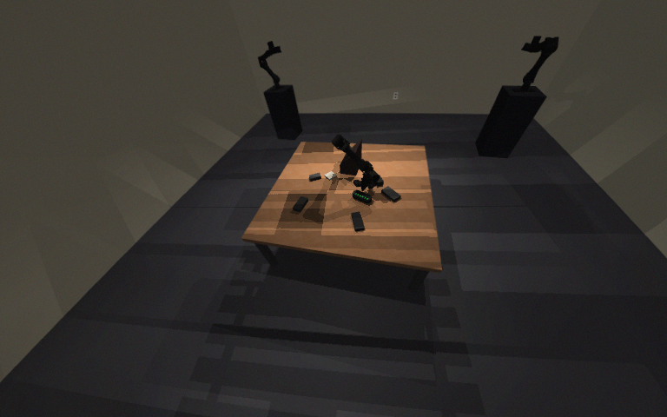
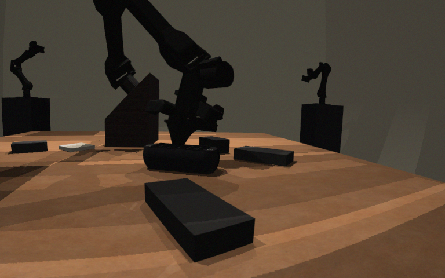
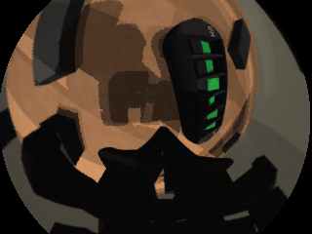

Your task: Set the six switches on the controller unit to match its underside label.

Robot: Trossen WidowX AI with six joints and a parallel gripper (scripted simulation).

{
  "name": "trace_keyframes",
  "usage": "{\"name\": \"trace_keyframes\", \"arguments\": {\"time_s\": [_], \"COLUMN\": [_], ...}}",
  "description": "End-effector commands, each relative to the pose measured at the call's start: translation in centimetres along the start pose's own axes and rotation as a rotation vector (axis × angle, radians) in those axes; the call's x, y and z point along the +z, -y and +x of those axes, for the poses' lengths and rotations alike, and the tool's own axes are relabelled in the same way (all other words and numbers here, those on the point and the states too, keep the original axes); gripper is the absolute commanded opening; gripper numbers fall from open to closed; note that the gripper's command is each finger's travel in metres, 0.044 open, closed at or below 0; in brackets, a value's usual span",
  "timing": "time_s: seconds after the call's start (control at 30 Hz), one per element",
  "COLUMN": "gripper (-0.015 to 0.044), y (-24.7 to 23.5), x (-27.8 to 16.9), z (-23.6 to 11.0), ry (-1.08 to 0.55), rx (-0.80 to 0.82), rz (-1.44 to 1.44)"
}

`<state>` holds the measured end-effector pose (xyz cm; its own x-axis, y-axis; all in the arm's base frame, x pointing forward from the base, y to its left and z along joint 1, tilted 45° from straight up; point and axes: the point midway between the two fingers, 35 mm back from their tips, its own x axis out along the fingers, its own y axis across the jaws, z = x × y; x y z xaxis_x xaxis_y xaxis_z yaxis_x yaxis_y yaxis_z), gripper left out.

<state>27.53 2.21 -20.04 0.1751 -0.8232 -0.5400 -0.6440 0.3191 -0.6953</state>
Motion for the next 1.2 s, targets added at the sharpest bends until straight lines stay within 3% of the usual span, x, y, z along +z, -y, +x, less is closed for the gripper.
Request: {"name": "trace_keyframes", "arguments": {"time_s": [0.0, 0.37, 0.77, 1.17], "gripper": [0.0, 0.0, 0.0, 0.0], "y": [-2.9, -3.7, 1.0, 8.6], "x": [-0.7, 0.0, 8.7, 12.6], "z": [-3.7, -5.1, -4.2, -1.6], "ry": [0.012, -0.004, -0.205, -0.569], "rx": [-0.003, 0.031, 0.208, 0.192], "rz": [-0.008, 0.125, 1.209, 2.269]}}
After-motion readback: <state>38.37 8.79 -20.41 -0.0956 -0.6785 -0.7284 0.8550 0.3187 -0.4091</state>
